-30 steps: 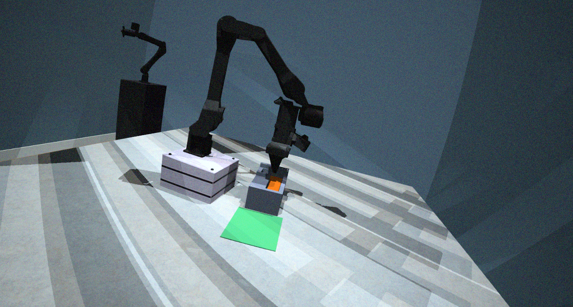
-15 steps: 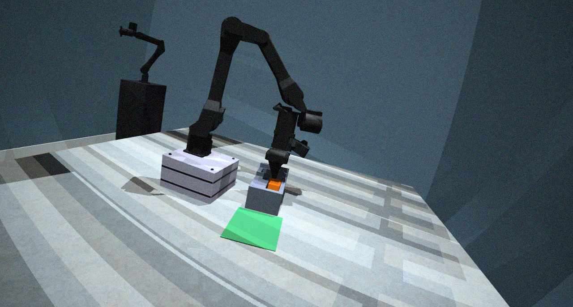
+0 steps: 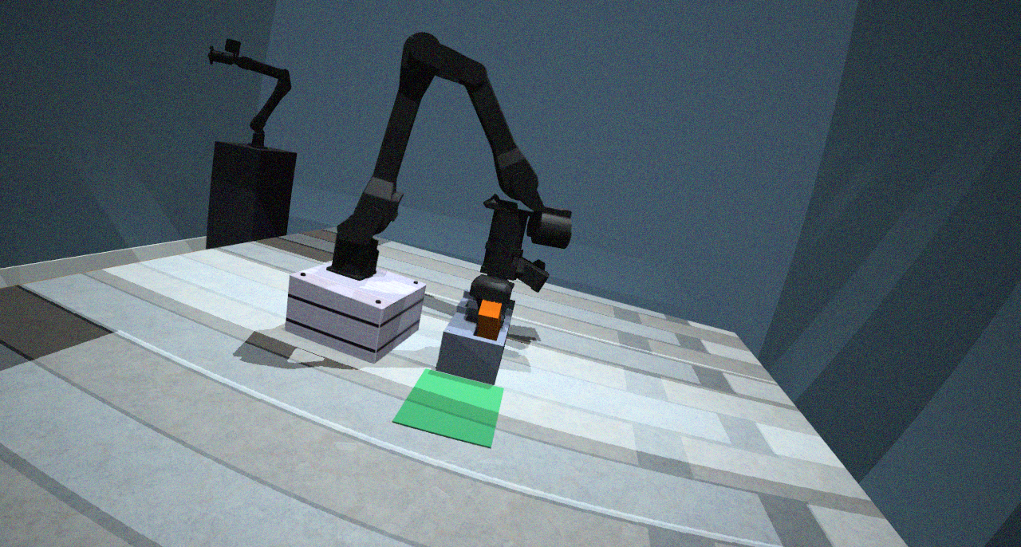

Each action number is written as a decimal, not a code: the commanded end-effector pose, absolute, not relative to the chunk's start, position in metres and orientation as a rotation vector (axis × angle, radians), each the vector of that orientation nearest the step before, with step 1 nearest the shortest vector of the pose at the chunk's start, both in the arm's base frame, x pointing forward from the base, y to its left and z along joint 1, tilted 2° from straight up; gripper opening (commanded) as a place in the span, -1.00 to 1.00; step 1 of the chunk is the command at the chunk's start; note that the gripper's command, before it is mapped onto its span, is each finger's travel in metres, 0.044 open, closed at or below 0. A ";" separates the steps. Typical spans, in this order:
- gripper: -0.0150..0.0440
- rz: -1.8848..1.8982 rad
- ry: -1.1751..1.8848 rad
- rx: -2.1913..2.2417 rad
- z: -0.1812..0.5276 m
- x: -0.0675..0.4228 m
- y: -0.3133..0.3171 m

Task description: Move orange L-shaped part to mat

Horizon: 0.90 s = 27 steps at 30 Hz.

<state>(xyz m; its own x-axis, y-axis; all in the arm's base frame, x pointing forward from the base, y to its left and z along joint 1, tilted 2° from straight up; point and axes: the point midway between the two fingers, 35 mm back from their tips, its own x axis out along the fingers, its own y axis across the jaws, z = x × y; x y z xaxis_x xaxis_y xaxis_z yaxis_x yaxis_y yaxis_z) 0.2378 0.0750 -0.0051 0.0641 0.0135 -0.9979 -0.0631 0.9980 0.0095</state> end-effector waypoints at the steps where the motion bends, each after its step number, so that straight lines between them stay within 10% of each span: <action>1: 0.12 0.057 1.513 -0.046 -0.008 0.236 0.074; 27: 0.12 0.058 1.512 -0.045 0.014 0.236 0.085</action>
